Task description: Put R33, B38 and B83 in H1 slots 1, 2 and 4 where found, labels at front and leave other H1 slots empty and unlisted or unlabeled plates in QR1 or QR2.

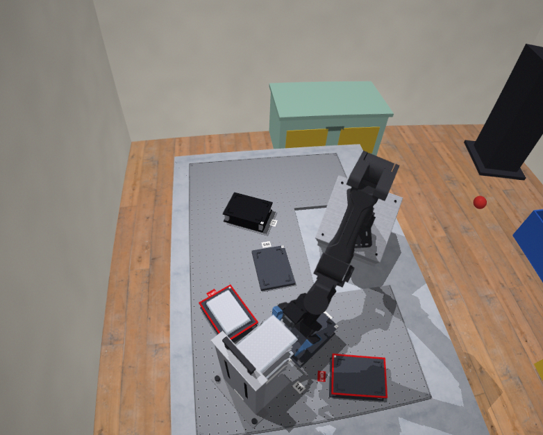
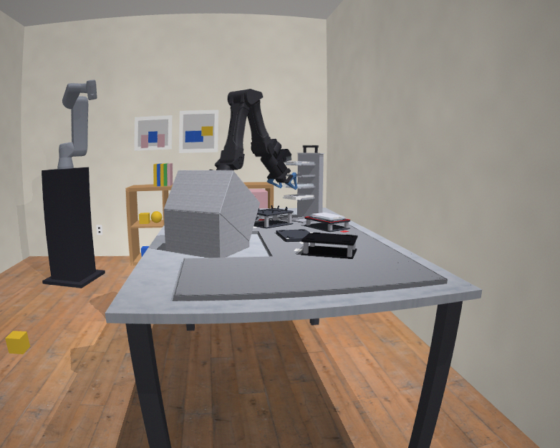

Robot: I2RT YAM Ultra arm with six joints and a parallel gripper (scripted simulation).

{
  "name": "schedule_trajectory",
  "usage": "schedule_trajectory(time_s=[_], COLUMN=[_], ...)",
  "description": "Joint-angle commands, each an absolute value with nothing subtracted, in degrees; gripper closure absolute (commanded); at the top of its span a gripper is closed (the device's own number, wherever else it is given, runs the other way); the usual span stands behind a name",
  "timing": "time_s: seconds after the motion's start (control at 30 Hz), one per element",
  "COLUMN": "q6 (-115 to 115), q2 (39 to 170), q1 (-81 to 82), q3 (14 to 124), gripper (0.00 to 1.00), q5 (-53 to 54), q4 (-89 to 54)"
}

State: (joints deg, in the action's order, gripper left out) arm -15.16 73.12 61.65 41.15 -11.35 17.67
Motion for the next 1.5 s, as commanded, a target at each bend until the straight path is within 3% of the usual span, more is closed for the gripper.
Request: schedule_trajectory(time_s=[0.0,0.57,0.6,1.47], q6=[-14.8,-14.9,-14.9,-14.7], q2=[74.2,74.7,74.7,73.4], q1=[60.7,60.6,60.6,60.1], q3=[43.7,44.8,44.8,45.9], gripper=[0.00,0.00,0.14,0.14], q5=[-10.8,-10.5,-10.5,-10.4], q4=[17.1,17.1,17.1,16.2])
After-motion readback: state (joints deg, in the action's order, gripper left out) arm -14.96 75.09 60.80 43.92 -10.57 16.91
